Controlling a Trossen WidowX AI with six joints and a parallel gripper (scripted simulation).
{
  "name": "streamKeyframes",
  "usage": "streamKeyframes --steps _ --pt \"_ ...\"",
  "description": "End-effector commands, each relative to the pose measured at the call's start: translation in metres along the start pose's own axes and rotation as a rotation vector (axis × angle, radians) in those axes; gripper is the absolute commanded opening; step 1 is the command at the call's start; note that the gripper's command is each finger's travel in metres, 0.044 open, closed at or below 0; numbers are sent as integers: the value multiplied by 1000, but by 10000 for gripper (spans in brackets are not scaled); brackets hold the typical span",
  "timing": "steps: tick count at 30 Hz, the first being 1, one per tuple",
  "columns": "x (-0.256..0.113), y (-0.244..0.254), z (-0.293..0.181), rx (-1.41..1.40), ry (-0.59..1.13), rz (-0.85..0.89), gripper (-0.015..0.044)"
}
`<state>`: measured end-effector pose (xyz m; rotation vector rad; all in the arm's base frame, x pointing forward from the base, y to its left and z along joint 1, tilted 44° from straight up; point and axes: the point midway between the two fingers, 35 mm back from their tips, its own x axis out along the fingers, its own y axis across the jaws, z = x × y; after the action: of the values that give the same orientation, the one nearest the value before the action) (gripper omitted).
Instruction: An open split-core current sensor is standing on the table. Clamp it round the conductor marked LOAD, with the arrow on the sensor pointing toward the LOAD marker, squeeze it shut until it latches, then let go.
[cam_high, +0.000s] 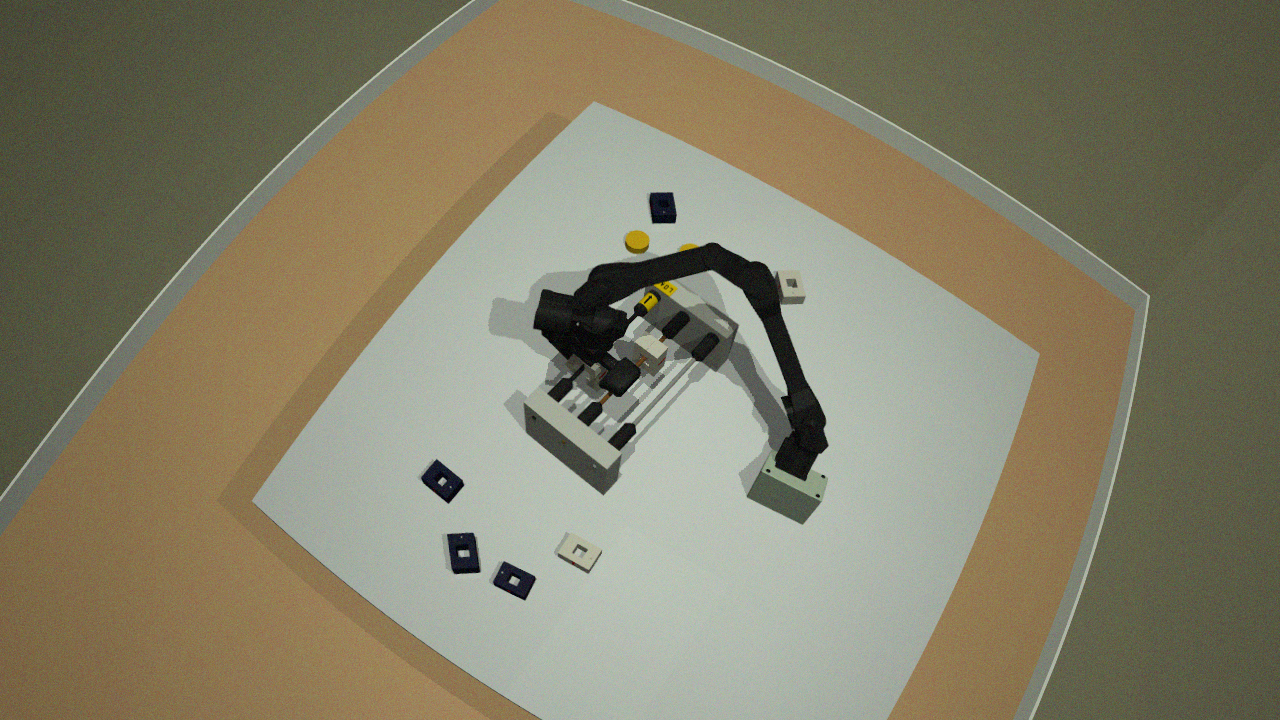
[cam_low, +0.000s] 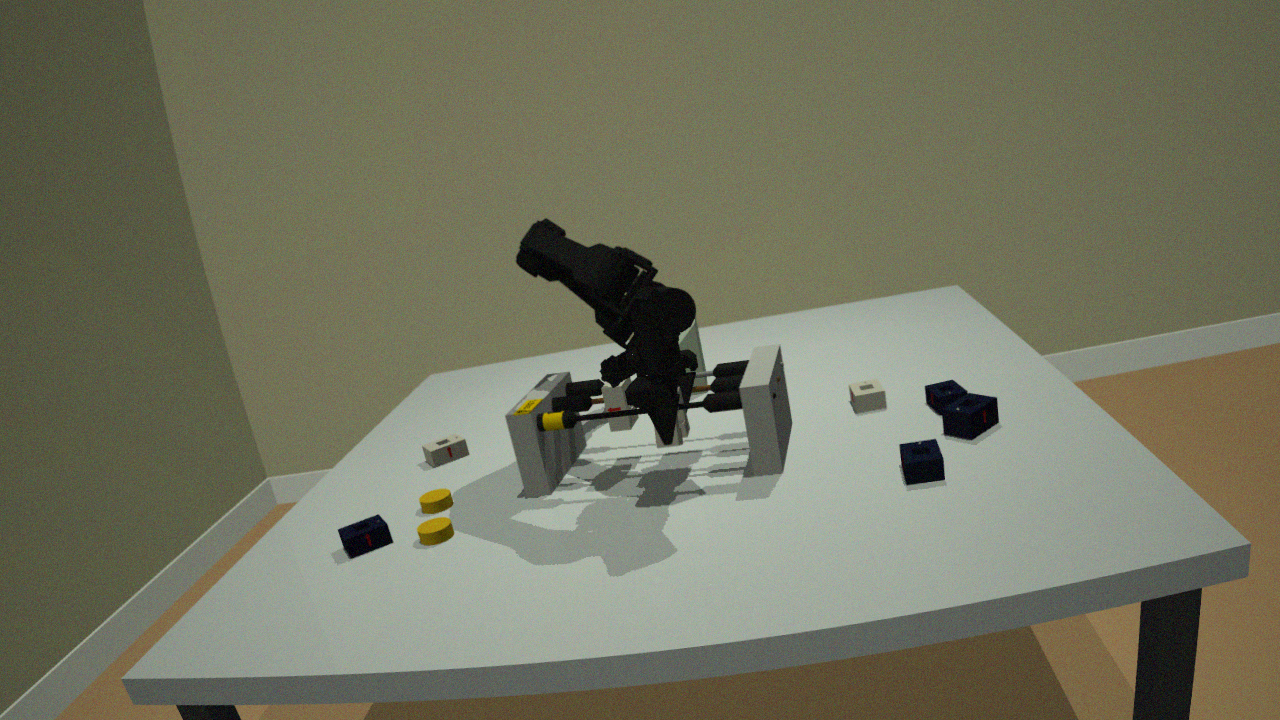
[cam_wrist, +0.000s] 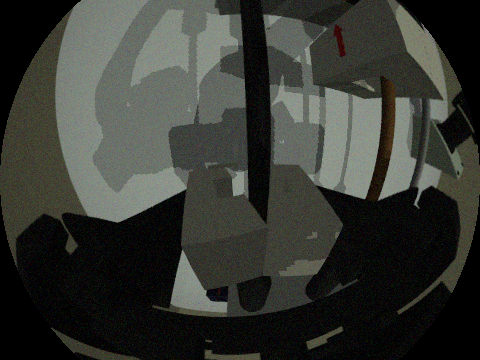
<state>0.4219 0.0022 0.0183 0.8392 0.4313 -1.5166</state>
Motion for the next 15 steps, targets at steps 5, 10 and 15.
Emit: streamKeyframes --steps 5,10,15 --pt "-12 1 -1 -7 -3 143 0" --pt "-16 1 -1 -6 -5 187 0" --pt "-14 0 -2 -4 1 171 0"
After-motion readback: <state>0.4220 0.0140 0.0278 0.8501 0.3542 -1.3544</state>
